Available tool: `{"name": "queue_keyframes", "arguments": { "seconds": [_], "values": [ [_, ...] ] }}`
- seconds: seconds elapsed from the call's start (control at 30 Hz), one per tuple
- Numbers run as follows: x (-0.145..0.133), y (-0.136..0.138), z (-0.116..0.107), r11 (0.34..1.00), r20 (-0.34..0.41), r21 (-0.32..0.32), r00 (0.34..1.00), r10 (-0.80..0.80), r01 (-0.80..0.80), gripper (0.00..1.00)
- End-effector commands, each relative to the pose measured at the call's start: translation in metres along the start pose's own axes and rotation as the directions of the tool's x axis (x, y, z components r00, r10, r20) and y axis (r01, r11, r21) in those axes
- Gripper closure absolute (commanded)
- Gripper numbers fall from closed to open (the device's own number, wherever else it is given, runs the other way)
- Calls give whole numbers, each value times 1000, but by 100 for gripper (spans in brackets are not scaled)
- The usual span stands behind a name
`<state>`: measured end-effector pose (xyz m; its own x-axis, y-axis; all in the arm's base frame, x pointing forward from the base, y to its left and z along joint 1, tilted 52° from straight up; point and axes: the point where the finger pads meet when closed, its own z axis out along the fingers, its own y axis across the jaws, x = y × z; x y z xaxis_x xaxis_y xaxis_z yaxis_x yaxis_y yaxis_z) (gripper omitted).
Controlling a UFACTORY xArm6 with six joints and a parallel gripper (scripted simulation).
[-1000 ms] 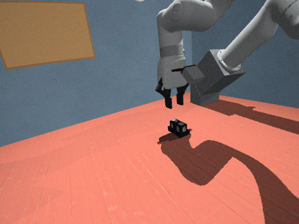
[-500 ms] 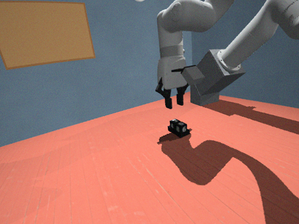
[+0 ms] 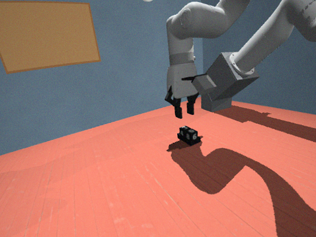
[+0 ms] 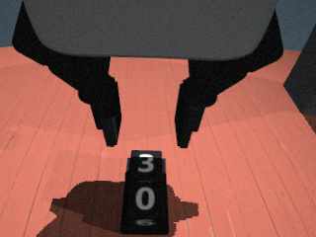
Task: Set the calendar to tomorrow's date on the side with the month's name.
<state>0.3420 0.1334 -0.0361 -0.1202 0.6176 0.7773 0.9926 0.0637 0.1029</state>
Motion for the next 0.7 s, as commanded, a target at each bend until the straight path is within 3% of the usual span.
{"name": "queue_keyframes", "arguments": {
  "seconds": [0.0, 0.67],
  "values": [
    [0, 1, 4, 1000, 1, -3, 1000, -1, 1, 51],
    [-1, 1, 31, 1000, 1, -3, 1000, -1, 1, 51]
  ]
}}
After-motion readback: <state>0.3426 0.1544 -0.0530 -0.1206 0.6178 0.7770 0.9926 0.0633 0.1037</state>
